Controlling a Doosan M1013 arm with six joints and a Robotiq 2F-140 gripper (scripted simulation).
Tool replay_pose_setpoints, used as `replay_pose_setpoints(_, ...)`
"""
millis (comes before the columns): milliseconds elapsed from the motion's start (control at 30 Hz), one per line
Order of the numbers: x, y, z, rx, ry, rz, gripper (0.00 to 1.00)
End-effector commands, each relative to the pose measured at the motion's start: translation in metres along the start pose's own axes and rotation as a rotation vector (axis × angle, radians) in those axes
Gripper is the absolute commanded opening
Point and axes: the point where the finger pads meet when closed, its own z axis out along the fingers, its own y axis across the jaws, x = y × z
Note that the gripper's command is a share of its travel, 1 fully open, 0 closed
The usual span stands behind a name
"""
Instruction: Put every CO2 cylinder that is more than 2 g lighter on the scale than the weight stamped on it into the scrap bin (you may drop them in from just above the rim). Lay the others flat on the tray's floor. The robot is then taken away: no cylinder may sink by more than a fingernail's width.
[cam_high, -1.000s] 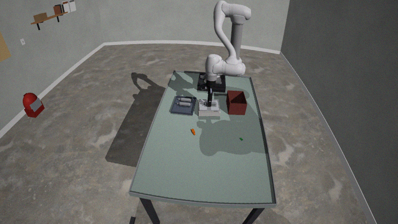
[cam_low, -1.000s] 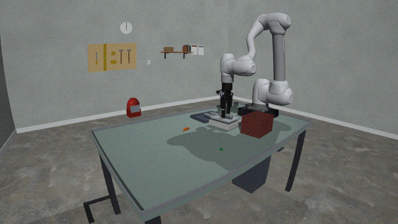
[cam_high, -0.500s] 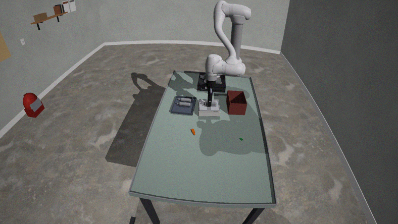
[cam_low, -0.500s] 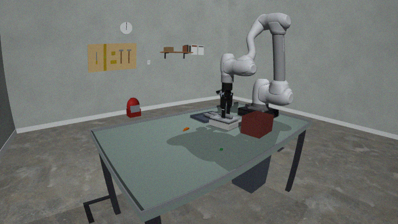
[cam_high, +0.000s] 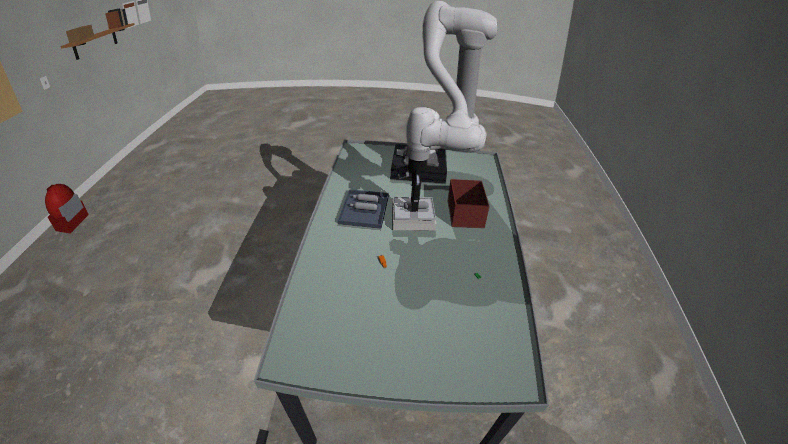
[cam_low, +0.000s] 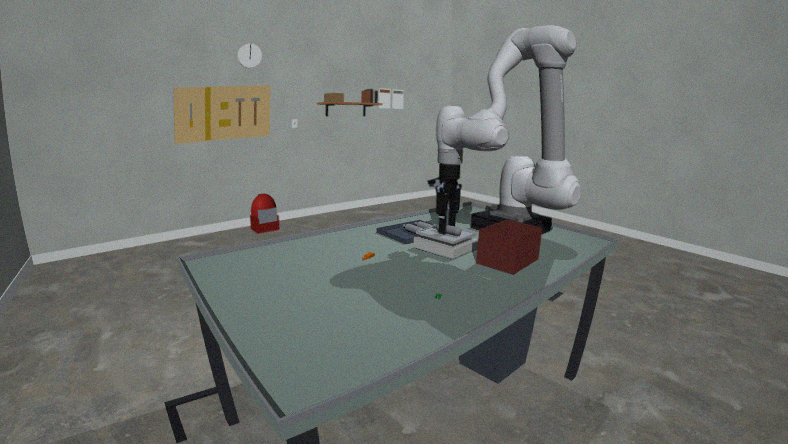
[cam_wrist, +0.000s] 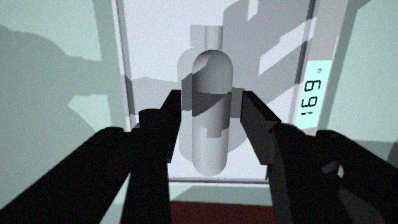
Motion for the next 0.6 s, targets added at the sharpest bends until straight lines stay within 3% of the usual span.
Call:
replay_pose_setpoints(0, 0.0, -0.001, -0.001, 0.001, 0.0, 0.0, 0.41)
replay_pose_setpoints(333, 0.0, -0.001, -0.016, 0.001, 0.0, 0.0, 0.41)
replay_pose_setpoints(567, 0.0, -0.001, -0.056, 0.001, 0.0, 0.0, 0.41)
